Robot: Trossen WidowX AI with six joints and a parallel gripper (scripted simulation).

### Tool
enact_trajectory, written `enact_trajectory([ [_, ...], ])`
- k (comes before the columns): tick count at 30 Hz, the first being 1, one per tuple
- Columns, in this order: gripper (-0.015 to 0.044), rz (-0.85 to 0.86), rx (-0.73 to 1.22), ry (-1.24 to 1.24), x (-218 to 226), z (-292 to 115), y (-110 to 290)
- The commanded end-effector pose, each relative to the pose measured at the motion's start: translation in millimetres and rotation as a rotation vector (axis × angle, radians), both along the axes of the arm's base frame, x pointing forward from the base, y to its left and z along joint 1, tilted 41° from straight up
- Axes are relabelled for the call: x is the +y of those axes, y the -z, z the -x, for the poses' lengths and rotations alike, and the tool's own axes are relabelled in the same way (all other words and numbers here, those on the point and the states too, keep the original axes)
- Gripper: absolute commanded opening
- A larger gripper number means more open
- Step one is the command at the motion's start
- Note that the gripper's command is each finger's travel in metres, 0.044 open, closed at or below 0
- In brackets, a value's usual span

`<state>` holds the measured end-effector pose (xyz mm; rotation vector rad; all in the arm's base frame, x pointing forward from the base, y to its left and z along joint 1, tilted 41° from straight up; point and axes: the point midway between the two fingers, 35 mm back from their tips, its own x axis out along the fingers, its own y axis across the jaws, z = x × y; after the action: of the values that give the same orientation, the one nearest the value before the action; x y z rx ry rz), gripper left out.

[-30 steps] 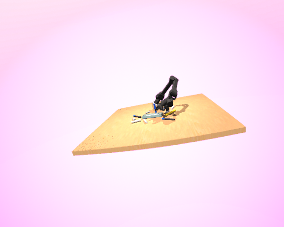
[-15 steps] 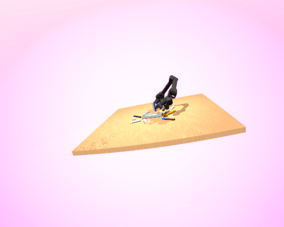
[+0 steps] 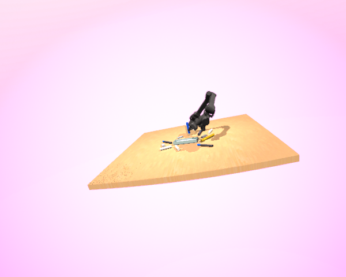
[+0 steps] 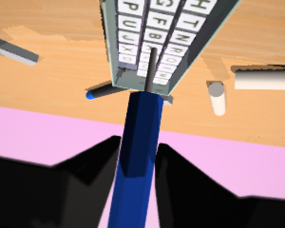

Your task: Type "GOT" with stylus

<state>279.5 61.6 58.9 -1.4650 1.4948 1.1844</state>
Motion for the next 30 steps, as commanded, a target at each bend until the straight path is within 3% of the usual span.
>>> enact_trajectory([
  [1, 0.0071, 0.000, 0.000, 0.000, 0.0, 0.0, 0.1],
  [5, 0.0000, 0.000, 0.000, 0.000, -4.9, -1.0, 4.2],
  [19, 0.0000, 0.008, -0.002, -0.004, -76.0, -0.2, 58.1],
  [30, 0.0000, 0.009, -0.001, -0.004, -72.9, 2.2, 68.3],
])
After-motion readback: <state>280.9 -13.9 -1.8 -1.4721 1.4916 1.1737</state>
